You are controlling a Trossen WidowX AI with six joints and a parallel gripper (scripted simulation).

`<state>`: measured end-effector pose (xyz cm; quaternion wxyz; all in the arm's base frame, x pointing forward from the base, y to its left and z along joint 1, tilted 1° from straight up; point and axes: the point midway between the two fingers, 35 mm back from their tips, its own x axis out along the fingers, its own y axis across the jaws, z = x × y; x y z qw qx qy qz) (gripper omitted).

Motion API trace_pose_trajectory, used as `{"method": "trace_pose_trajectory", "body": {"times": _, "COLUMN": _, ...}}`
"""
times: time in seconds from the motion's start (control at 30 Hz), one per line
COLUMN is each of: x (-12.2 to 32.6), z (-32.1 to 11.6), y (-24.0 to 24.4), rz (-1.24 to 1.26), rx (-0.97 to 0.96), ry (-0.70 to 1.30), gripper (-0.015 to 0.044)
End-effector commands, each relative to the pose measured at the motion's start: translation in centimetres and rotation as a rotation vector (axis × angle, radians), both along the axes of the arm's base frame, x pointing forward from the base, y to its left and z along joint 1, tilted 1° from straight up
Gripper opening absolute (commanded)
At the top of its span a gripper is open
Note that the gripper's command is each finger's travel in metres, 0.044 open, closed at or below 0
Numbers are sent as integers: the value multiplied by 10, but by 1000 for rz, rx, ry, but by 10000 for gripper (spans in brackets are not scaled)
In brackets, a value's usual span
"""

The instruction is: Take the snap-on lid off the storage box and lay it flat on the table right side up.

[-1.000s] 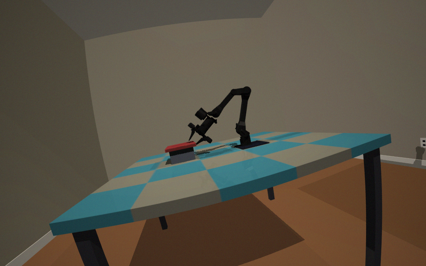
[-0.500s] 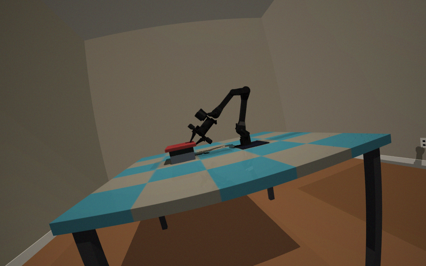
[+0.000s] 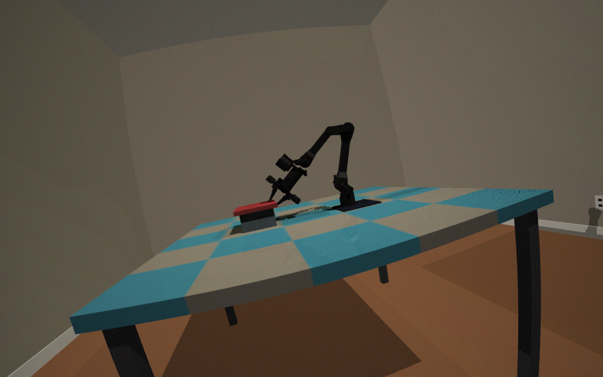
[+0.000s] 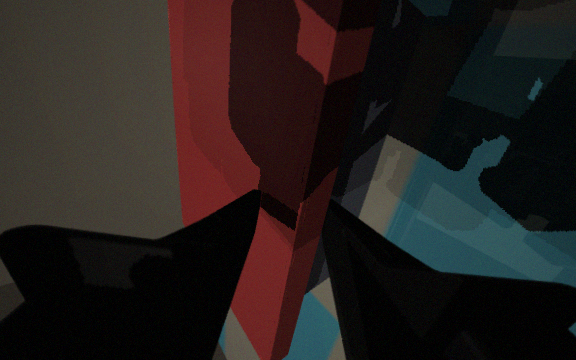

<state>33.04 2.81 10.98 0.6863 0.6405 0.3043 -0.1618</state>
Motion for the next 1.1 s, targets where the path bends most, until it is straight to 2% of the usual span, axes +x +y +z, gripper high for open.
{"method": "trace_pose_trajectory", "body": {"times": 0.0, "x": 0, "z": 1, "y": 0, "rz": 0, "rx": 0, "ry": -1, "gripper": 0}}
{"method": "trace_pose_trajectory", "body": {"times": 1.07, "x": -2, "z": 7, "y": 0, "rz": 0, "rx": 0, "ry": -1, "gripper": 0}}
